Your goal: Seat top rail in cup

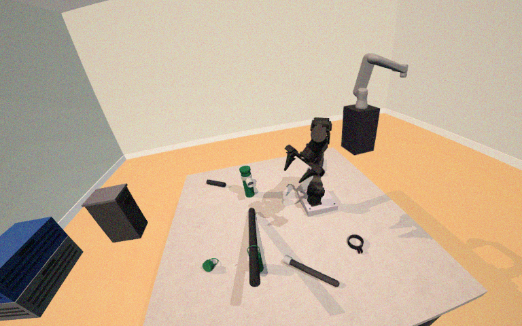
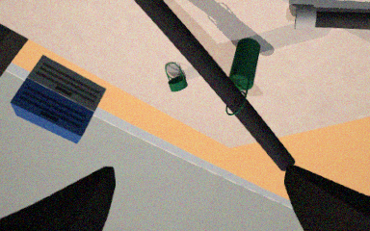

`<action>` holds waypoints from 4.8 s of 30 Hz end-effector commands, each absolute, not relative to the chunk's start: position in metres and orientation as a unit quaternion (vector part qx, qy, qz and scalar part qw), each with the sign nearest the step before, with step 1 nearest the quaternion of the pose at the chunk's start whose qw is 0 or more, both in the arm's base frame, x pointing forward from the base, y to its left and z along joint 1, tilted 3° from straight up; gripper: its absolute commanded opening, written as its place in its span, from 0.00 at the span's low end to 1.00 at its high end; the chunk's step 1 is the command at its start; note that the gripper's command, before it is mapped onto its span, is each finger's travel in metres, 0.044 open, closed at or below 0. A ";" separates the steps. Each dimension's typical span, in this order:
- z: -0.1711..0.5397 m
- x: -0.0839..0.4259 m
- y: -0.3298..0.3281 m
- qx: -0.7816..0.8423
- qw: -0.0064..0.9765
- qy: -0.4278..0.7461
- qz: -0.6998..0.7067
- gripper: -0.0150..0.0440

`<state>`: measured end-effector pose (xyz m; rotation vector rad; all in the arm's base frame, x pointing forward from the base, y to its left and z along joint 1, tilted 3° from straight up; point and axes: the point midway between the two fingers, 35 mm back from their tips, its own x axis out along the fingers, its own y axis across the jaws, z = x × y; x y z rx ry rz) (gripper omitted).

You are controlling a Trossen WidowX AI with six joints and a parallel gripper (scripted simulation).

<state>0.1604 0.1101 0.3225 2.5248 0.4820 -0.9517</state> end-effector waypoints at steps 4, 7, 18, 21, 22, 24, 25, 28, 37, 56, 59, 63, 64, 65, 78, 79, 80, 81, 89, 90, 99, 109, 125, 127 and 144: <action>0.317 0.175 0.113 0.917 0.072 0.107 -0.377 1.00; 0.309 0.194 0.113 0.909 -0.084 0.021 -0.407 1.00; 0.275 0.273 0.086 0.652 -0.600 -0.304 -0.350 1.00; 0.265 0.292 0.072 0.539 -0.695 -0.370 -0.299 1.00; 0.263 0.296 0.068 0.513 -0.713 -0.383 -0.286 1.00; 0.259 0.303 0.062 0.461 -0.745 -0.407 -0.261 1.00; 0.257 0.307 0.058 0.434 -0.759 -0.418 -0.247 1.00; 0.250 0.318 0.046 0.349 -0.798 -0.448 -0.203 1.00; 0.228 0.347 0.003 0.071 -0.859 -0.504 -0.051 1.00; 0.220 0.353 -0.019 0.014 -0.859 -0.512 -0.020 1.00; 0.216 0.351 -0.037 0.086 -0.852 -0.512 -0.065 1.00; 0.211 0.345 -0.066 0.203 -0.828 -0.503 -0.142 1.00; 0.209 0.344 -0.073 0.232 -0.820 -0.498 -0.161 1.00; 0.208 0.341 -0.080 0.259 -0.811 -0.492 -0.179 1.00; 0.195 0.304 -0.165 0.588 -0.622 -0.346 -0.384 1.00; 0.194 0.301 -0.168 0.603 -0.609 -0.336 -0.392 1.00; 0.194 0.300 -0.171 0.614 -0.598 -0.328 -0.397 1.00; 0.194 0.299 -0.173 0.621 -0.591 -0.323 -0.401 1.00; 0.194 0.298 -0.173 0.623 -0.589 -0.321 -0.402 1.00; 0.194 0.298 -0.173 0.623 -0.589 -0.321 -0.402 1.00; 0.184 0.298 -0.174 0.623 -0.589 -0.321 -0.402 1.00; 0.159 0.298 -0.173 0.623 -0.589 -0.321 -0.402 1.00; 0.137 0.311 -0.172 0.624 -0.589 -0.321 -0.402 1.00; 0.134 0.313 -0.172 0.624 -0.589 -0.321 -0.402 1.00; 0.110 0.325 -0.169 0.624 -0.590 -0.320 -0.401 1.00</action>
